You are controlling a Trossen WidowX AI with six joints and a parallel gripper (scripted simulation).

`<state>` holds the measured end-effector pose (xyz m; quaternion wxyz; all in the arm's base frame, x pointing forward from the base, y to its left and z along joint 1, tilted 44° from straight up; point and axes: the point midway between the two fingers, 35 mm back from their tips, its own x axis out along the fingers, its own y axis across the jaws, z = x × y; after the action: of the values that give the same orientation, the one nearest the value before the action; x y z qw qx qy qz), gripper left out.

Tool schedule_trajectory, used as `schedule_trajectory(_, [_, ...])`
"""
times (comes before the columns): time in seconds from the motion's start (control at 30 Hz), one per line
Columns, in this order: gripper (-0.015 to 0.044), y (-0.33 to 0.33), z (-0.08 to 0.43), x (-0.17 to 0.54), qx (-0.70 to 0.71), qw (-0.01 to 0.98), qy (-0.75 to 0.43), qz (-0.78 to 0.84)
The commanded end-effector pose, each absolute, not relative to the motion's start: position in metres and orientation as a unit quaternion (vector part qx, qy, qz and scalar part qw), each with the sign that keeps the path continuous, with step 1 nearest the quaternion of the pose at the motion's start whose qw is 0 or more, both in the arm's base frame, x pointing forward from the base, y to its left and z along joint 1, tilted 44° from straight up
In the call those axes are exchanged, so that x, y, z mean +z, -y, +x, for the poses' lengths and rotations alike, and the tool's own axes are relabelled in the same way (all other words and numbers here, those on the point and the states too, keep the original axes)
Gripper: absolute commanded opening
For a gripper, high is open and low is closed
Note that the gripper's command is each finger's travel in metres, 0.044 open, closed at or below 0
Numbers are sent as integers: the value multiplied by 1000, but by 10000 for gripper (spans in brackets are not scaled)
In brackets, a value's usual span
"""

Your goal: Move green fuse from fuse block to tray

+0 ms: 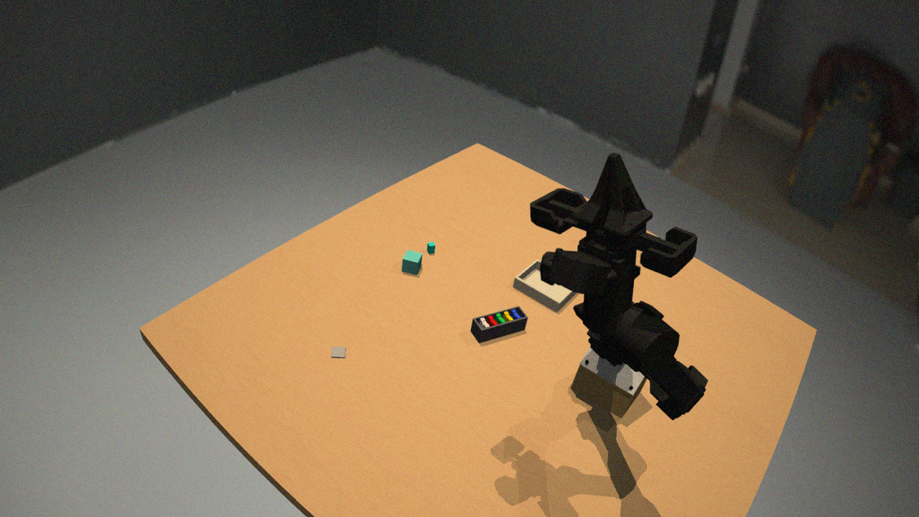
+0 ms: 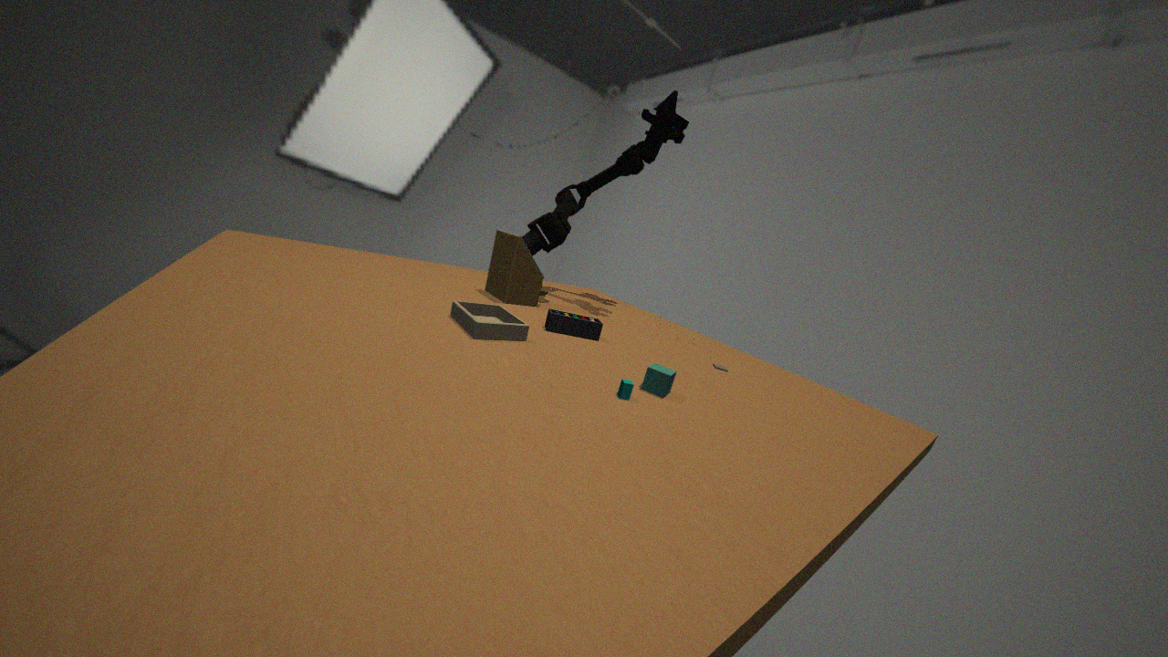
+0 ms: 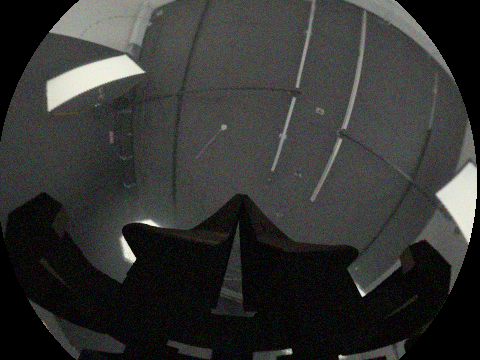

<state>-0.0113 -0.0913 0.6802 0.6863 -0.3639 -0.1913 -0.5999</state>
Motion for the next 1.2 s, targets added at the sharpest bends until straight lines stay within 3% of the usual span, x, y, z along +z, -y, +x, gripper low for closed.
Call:
schedule_trajectory(0.0, [26, 92, -8, 680, -598, 688, 190, -365])
schedule_trajectory(0.07, [74, 95, 15, 677, -578, 701, 182, -375])
schedule_trajectory(0.63, [74, 127, 261, 563, -335, 853, 40, -398])
schedule_trajectory(0.97, [74, 128, 359, 433, -178, 932, -92, -303])
schedule_trajectory(1.17, [74, 116, 393, 342, -85, 952, -191, -222])
